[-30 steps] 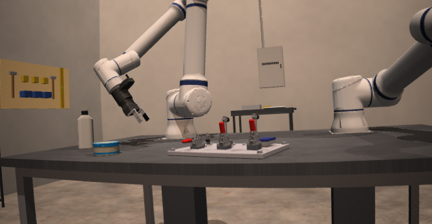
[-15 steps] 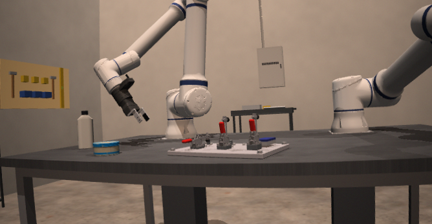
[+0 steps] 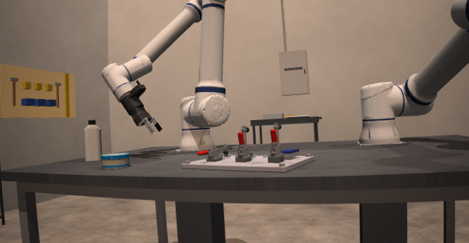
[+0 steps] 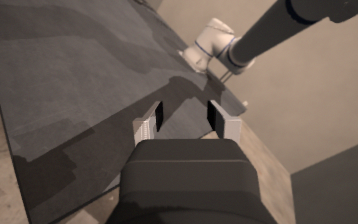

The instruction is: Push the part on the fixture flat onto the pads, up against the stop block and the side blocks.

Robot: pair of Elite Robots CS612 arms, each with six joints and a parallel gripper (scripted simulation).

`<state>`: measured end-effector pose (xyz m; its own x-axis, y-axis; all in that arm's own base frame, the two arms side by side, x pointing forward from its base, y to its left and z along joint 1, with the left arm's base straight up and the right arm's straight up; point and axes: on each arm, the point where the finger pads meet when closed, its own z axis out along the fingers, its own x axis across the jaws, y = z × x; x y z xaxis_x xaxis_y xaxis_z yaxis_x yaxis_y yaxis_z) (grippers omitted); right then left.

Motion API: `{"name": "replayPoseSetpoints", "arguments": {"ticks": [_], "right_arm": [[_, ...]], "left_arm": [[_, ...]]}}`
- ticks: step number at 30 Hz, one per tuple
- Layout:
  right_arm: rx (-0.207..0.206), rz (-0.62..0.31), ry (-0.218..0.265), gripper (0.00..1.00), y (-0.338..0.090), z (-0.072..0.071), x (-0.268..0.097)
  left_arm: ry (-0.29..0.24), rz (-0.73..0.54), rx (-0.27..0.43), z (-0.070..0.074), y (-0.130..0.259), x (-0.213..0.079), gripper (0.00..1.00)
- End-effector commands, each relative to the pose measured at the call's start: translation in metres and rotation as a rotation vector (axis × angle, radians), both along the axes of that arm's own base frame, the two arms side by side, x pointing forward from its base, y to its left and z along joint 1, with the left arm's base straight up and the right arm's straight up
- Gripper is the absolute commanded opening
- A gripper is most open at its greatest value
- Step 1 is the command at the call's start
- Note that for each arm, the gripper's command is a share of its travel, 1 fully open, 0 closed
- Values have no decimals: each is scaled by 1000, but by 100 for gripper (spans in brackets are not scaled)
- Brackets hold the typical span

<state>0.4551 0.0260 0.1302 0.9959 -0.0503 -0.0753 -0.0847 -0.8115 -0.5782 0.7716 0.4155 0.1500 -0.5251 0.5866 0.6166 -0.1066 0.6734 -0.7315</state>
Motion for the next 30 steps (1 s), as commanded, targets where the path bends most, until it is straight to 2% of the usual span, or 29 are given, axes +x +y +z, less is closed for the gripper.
{"name": "replayPoseSetpoints", "arguments": {"ticks": [1, 8, 15, 17, 23, 30], "right_arm": [[-1, 0, -1, 100, 0, 0, 0], [-1, 0, -1, 100, 0, 0, 0], [-1, 0, -1, 100, 0, 0, 0], [-1, 0, -1, 100, 0, 0, 0], [-1, 0, -1, 100, 0, 0, 0], [-1, 0, -1, 100, 0, 0, 0]], "left_arm": [[-53, 21, 5, 3, 23, -17, 100], [-178, 77, 25, 10, 82, -70, 100], [-324, 136, 66, 16, 143, -143, 100], [-324, 136, 66, 16, 143, -143, 100], [-455, 186, 122, 22, 189, -220, 100], [-604, 235, 212, 26, 223, -306, 100]]}}
